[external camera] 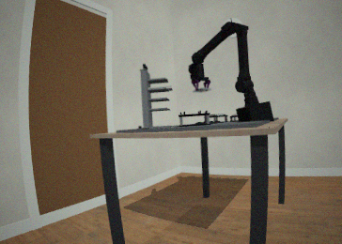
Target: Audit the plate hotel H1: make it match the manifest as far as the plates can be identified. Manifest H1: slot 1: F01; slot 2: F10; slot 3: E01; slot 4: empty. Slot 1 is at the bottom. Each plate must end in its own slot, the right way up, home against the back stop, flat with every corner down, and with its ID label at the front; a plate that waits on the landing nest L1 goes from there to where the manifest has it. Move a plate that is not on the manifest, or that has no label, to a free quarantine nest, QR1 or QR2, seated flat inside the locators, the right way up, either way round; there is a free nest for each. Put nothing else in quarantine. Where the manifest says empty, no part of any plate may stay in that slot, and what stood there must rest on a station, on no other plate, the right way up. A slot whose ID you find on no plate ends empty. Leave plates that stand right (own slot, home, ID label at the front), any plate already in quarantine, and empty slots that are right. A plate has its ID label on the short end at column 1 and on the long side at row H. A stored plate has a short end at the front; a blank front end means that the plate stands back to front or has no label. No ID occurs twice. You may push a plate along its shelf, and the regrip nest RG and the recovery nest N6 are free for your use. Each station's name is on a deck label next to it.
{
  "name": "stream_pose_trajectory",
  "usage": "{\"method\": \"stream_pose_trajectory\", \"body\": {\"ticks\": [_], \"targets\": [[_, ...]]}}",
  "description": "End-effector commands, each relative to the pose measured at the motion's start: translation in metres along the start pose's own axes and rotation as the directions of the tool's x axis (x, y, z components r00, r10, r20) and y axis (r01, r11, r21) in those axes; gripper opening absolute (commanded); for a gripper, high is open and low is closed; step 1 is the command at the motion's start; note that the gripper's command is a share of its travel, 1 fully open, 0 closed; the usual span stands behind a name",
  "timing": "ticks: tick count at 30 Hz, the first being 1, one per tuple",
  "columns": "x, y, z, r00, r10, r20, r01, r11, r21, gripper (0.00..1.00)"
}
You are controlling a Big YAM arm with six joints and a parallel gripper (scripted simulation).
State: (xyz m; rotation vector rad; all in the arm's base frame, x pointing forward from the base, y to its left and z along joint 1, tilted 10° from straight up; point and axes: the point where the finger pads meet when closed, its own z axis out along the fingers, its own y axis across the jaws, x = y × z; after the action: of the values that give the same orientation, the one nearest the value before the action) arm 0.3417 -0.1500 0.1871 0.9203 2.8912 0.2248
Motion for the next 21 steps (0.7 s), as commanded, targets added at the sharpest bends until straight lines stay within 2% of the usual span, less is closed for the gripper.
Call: {"method": "stream_pose_trajectory", "body": {"ticks": [1,16,19,20,21], "targets": [[-0.028,-0.004,-0.025,0.997,-0.027,0.069,0.027,1.0,-0.01,0.86],[-0.05,-0.048,-0.025,0.997,-0.027,0.072,0.028,1.0,-0.003,0.86],[-0.049,-0.052,-0.025,0.997,-0.011,0.072,0.011,1.0,-0.004,0.86],[-0.041,-0.054,-0.031,0.996,0.003,0.088,-0.003,1.0,-0.004,0.86],[-0.035,-0.058,-0.024,0.996,0.044,0.071,-0.044,0.999,-0.006,0.86]]}}
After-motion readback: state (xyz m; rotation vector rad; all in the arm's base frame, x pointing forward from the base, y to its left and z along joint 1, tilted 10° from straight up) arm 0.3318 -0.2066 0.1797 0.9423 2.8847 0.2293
